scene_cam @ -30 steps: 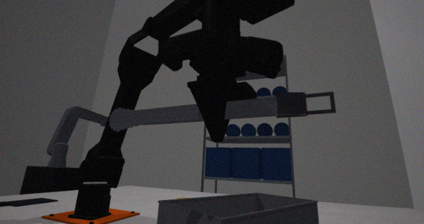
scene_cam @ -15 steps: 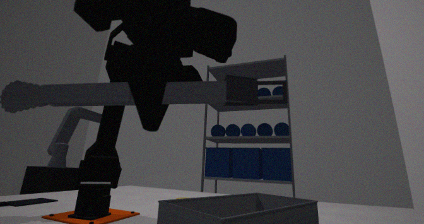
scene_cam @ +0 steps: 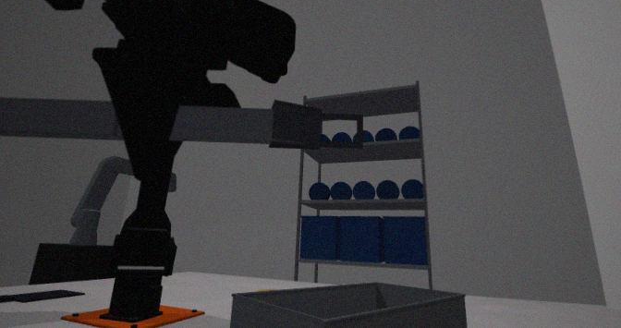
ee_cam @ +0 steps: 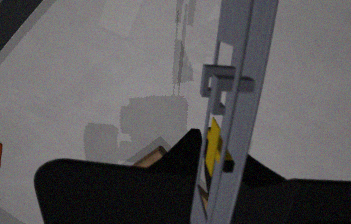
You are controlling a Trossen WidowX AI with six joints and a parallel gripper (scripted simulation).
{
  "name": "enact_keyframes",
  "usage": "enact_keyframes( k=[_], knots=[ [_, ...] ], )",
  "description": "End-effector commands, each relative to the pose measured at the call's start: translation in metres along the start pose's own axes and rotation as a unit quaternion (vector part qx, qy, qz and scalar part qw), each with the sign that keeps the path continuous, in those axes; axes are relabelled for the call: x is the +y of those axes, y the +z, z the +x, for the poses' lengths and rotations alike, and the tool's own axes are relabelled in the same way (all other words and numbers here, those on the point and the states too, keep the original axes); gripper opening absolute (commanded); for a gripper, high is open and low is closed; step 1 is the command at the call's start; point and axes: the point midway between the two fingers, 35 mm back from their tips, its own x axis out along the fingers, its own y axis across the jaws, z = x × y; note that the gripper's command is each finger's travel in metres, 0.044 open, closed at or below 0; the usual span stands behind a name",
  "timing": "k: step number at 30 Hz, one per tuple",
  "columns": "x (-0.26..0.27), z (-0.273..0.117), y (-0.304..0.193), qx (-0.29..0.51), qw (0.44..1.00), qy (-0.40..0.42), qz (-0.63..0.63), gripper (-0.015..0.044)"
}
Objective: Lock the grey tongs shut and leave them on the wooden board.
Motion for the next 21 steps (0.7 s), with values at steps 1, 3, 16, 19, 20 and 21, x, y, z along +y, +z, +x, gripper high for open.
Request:
enact_keyframes(
  k=[1, 3, 16, 19, 20, 21],
  knots=[
    [-0.006, -0.001, -0.015, 0.0, 1.0, 0.001, -0.021, -0.015],
    [-0.011, -0.001, -0.027, 0.001, 0.999, 0.0, -0.039, -0.015],
    [-0.032, -0.001, -0.101, 0.008, 0.988, 0.001, -0.157, -0.015],
    [-0.034, -0.001, -0.118, 0.009, 0.983, 0.001, -0.185, -0.015],
    [-0.035, -0.001, -0.124, 0.01, 0.981, 0.001, -0.194, -0.015],
    [-0.036, -0.001, -0.13, 0.01, 0.979, 0.001, -0.204, -0.015]
  ],
)
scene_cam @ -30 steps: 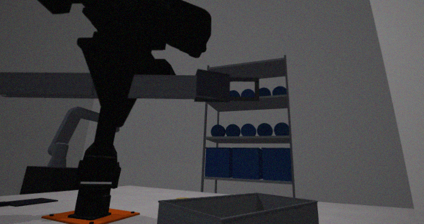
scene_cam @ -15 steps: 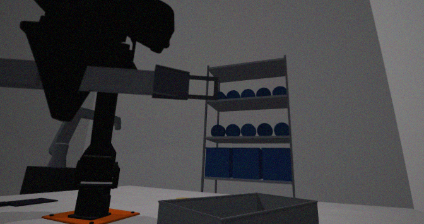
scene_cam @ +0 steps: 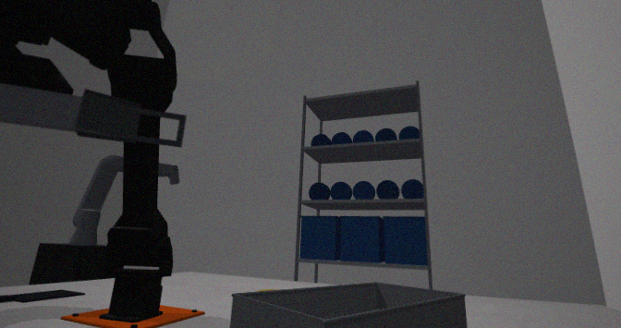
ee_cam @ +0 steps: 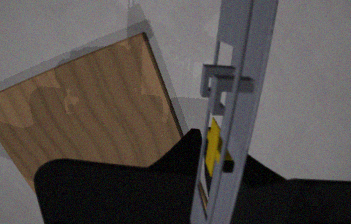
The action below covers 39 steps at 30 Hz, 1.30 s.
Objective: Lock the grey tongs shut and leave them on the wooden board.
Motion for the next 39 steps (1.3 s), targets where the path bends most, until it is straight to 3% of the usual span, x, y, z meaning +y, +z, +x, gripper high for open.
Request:
enact_keyframes(
  k=[1, 30, 39],
  knots=[
    [0.006, -0.001, -0.021, 0.003, 0.999, 0.001, -0.036, -0.015],
    [0.087, -0.002, -0.167, 0.01, 0.952, 0.015, -0.305, -0.015],
    [0.093, -0.003, -0.174, 0.01, 0.948, 0.016, -0.318, -0.015]
  ],
)
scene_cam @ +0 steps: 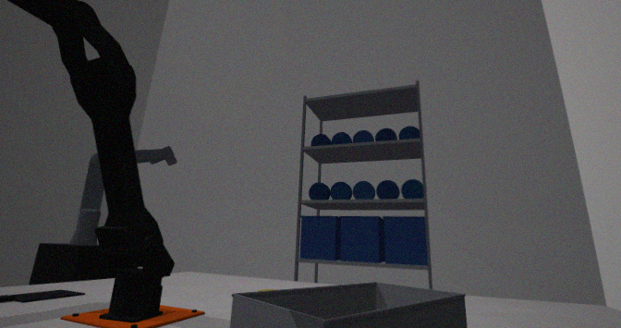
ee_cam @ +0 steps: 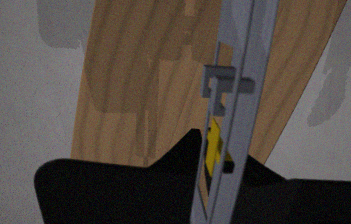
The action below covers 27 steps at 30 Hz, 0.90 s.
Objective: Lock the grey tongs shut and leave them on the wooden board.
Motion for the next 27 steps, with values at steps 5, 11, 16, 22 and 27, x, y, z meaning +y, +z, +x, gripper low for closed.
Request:
enact_keyframes(
  k=[5, 11, 16, 22, 27],
  knots=[
    [0.0, 0.0, 0.0, 0.008, 1.0, 0.001, -0.008, -0.015],
    [-0.002, 0.002, -0.005, 0.047, 0.999, 0.002, -0.011, -0.015],
    [-0.003, 0.004, -0.009, 0.084, 0.996, 0.003, -0.015, -0.015],
    [-0.005, 0.005, -0.012, 0.128, 0.992, 0.004, -0.019, -0.015],
    [-0.006, 0.006, -0.014, 0.164, 0.986, 0.004, -0.022, -0.015]
  ],
)
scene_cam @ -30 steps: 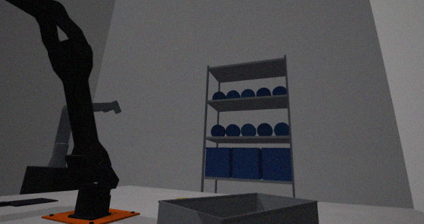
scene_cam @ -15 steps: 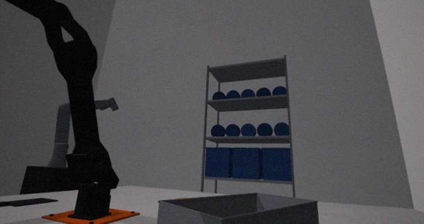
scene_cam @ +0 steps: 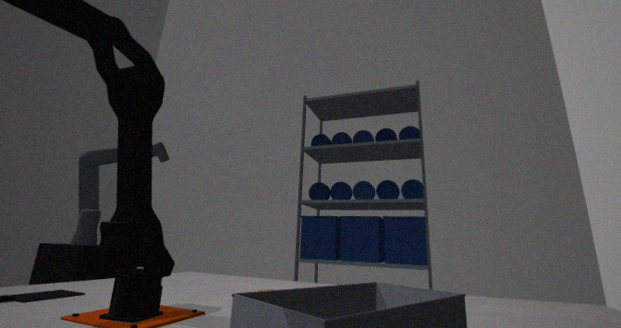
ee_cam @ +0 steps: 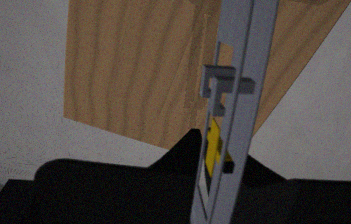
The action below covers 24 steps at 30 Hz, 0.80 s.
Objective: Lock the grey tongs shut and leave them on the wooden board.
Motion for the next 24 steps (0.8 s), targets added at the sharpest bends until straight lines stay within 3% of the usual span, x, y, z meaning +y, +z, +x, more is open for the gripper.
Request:
enact_keyframes(
  k=[1, 24],
  knots=[
    [0.0, -0.0025, -0.0023, 0.033, 0.999, 0.002, -0.004, -0.015],
    [-0.003, -0.0024, -0.0009, 0.201, 0.98, 0.003, -0.009, -0.015]
  ],
)
